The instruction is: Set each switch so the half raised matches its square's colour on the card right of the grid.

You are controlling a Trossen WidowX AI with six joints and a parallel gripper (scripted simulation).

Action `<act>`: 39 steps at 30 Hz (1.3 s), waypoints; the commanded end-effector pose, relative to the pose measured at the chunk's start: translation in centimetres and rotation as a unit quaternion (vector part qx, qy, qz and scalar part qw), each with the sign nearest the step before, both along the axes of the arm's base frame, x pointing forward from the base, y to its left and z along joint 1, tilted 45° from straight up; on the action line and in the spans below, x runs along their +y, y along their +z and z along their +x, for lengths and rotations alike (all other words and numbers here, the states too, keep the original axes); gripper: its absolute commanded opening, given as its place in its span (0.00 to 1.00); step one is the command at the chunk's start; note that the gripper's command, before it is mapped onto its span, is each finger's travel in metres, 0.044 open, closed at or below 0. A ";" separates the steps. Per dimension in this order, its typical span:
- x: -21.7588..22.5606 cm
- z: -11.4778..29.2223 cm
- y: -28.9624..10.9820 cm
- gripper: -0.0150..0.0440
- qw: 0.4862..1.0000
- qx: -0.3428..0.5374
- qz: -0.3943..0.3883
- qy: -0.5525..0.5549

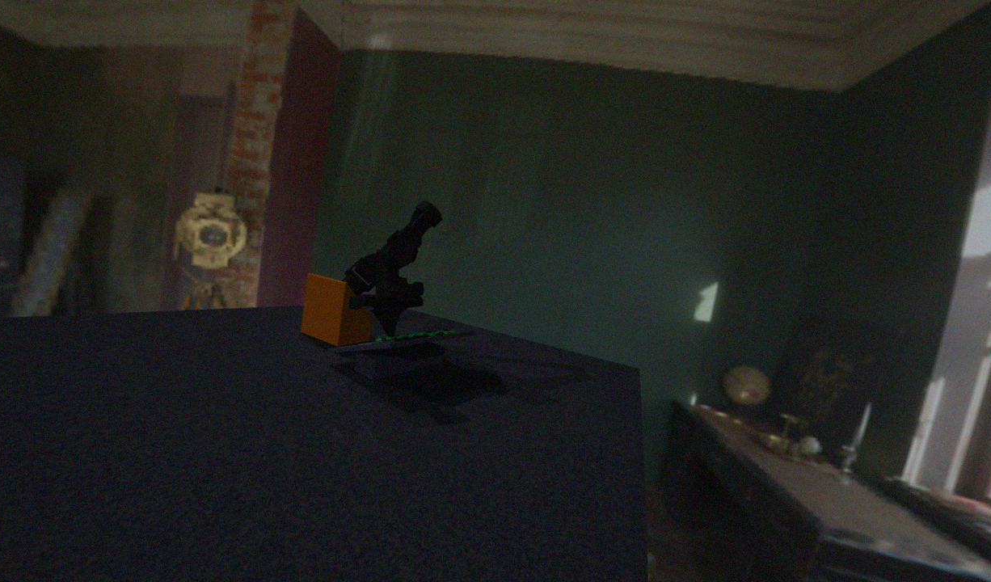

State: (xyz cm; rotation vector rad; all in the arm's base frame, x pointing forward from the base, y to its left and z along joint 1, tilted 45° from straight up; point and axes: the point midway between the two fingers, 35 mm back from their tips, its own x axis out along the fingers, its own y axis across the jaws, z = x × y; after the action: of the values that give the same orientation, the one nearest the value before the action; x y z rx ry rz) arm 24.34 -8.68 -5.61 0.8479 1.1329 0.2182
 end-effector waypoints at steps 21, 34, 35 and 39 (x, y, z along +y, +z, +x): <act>-3.3 -3.1 4.4 0.25 1.000 -0.006 -0.001 -0.009; 0.7 -0.6 10.1 0.25 1.000 -0.006 0.001 -0.009; 0.7 -0.6 10.1 0.25 1.000 -0.006 0.001 -0.009; 0.7 -0.6 10.1 0.25 1.000 -0.006 0.001 -0.009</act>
State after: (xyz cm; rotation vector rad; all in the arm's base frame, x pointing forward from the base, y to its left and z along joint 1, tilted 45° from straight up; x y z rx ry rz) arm 23.73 -8.42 4.31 0.8491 1.1104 0.2052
